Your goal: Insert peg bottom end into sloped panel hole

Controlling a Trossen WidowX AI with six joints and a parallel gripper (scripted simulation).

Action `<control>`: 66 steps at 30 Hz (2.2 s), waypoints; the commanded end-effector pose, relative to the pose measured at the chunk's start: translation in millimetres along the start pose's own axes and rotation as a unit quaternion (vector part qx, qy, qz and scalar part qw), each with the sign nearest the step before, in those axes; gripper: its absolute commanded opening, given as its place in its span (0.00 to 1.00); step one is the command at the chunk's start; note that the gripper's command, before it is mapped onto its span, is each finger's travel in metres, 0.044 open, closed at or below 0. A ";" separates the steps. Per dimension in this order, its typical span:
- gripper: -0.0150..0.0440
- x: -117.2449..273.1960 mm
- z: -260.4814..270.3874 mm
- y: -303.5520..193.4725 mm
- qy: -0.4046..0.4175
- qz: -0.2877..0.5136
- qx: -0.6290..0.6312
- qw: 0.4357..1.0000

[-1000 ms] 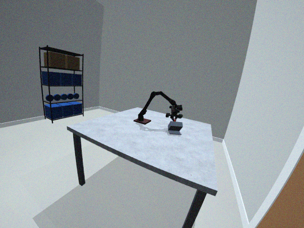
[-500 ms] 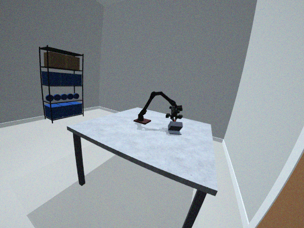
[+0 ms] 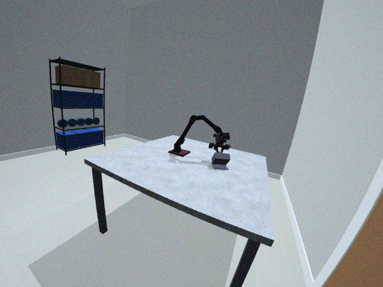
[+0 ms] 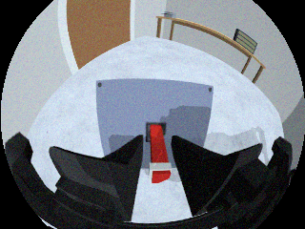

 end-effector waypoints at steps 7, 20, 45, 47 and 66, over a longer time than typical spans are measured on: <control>0.92 2.0 0.3 0.0 0.000 0.000 0.000 1.000; 1.00 26.3 2.6 -1.6 -0.001 0.003 0.002 1.000; 1.00 71.3 4.3 -4.6 -0.003 0.005 0.005 1.000; 1.00 74.9 4.3 -4.8 -0.003 0.005 0.005 1.000; 1.00 103.8 2.5 -7.1 -0.003 0.005 0.006 1.000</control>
Point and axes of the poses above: the point midway between the two fingers, 35 mm back from their tips, its own x axis back along the fingers, its own z axis across the jaws, y = z × x, the point moved 6 cm from there along x, back along the fingers, and after that the axes turned 8 degrees about -x, right-handed, at the moved point
